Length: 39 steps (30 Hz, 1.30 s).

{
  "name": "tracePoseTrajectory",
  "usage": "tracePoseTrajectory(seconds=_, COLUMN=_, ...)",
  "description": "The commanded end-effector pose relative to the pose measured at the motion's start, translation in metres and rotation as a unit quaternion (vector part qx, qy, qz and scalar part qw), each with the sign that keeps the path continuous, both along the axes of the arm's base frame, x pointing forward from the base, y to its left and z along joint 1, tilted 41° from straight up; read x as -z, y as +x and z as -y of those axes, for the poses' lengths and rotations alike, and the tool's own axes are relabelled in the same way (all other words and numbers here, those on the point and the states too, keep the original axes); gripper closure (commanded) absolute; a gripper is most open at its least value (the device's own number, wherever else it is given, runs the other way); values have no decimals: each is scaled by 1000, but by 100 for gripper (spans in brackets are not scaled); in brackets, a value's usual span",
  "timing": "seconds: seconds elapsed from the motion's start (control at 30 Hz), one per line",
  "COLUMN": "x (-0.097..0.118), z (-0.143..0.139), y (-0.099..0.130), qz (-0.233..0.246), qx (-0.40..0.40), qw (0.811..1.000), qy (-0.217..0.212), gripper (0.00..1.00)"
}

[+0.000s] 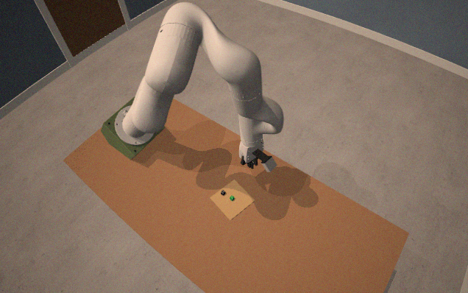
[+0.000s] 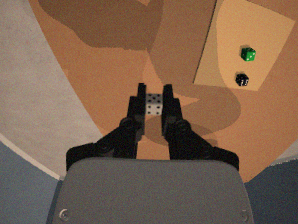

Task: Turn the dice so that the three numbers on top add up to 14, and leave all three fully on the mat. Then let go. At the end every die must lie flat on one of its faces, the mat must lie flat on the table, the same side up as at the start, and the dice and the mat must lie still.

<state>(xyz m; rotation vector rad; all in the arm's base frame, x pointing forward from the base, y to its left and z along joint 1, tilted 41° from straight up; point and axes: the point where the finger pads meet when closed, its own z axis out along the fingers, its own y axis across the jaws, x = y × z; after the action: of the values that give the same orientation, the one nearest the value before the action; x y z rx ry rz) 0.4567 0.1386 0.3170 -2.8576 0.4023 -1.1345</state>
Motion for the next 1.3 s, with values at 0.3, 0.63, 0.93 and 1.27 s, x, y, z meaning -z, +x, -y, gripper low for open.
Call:
tracePoseTrajectory(seconds=0.3, x=1, z=-4, y=-3, qz=181, qx=22, qw=983, qy=-36, gripper=89)
tracePoseTrajectory(seconds=0.63, x=4, z=-5, y=-6, qz=300, qx=40, qw=951, qy=-63, gripper=89)
tracePoseTrajectory(seconds=0.93, x=5, z=-6, y=-8, qz=383, qx=51, qw=919, qy=-82, gripper=89)
tracePoseTrajectory(seconds=1.27, x=7, z=-6, y=-7, qz=389, qx=51, qw=916, qy=-83, gripper=89)
